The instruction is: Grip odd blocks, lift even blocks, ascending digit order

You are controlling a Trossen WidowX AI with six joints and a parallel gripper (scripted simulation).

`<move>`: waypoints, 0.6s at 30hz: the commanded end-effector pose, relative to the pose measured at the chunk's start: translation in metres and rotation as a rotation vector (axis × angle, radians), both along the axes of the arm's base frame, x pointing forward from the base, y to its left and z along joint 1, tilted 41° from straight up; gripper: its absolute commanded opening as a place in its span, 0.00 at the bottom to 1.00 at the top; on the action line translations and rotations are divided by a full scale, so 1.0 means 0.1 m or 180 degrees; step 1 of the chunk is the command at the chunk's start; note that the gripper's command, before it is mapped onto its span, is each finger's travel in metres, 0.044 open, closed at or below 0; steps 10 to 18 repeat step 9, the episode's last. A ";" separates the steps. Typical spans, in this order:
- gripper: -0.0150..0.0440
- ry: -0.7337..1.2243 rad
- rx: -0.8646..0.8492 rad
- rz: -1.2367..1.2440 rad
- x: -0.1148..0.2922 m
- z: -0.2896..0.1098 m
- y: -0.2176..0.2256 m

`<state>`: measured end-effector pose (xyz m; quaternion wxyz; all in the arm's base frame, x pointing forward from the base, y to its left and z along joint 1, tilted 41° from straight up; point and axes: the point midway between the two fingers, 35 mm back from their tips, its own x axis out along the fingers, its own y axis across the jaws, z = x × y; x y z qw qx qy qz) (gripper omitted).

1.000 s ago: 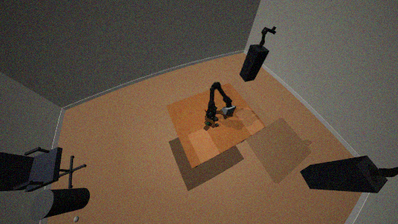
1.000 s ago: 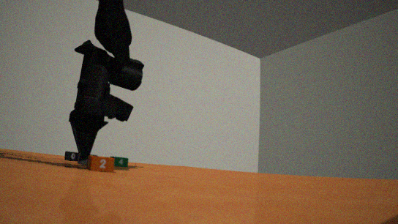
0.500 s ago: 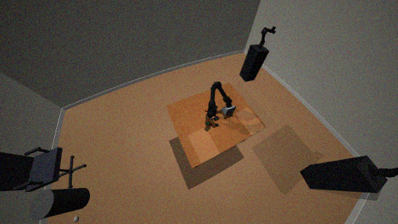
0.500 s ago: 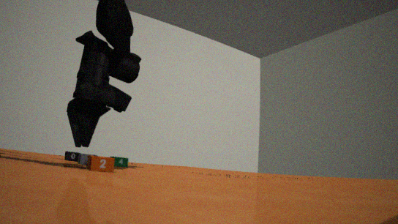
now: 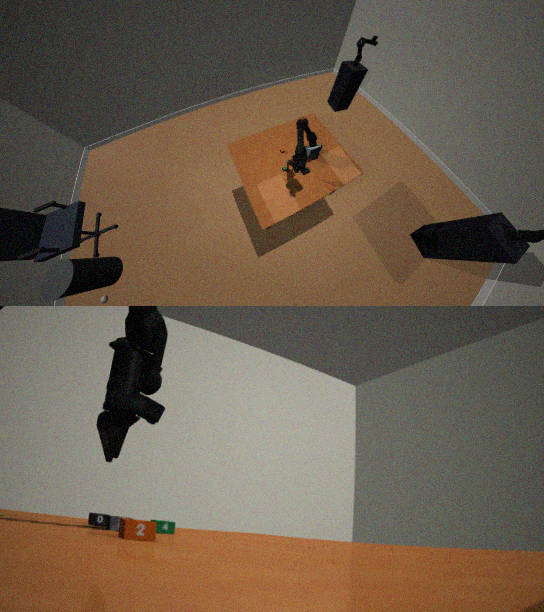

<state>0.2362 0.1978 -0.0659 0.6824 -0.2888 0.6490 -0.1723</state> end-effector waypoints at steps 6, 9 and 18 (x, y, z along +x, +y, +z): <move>0.93 0.0035 -0.0101 -0.0027 -0.31 -0.20 0.37; 0.93 0.0035 -0.0101 -0.0027 -0.31 -0.20 0.37; 0.93 0.0035 -0.0101 -0.0027 -0.31 -0.20 0.37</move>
